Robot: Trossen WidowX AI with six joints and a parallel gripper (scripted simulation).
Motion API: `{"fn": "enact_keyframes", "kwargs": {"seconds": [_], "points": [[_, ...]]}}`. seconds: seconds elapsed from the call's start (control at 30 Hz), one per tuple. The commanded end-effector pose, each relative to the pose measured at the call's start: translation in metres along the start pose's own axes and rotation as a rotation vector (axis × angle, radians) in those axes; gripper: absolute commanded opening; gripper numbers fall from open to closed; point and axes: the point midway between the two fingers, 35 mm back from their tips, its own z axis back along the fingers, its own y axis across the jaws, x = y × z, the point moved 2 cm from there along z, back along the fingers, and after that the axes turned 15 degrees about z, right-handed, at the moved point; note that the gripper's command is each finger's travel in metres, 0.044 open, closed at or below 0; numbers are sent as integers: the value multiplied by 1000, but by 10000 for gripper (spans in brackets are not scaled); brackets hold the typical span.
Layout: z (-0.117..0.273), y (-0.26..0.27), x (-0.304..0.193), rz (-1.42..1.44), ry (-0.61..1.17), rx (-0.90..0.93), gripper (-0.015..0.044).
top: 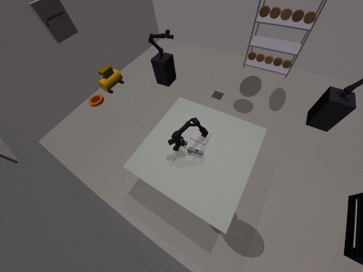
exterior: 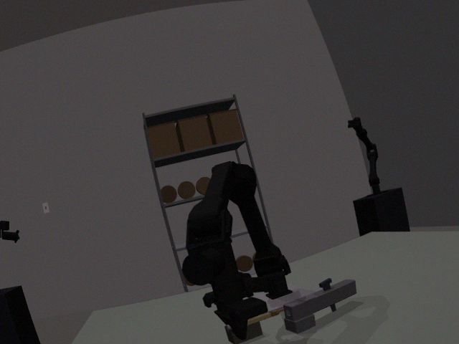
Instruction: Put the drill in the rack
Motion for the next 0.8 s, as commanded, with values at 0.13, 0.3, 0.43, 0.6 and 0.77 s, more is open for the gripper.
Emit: {"fn": "enact_keyframes", "kwargs": {"seconds": [0.13,0.3,0.43,0.6,0.77], "points": [[4,0,0,-3,5,-1,0],[6,0,0,-3,5,-1,0],[7,0,1,-3,5,-1,0],[8,0,1,-3,5,-1,0],[9,0,1,-3,5,-1,0]]}}
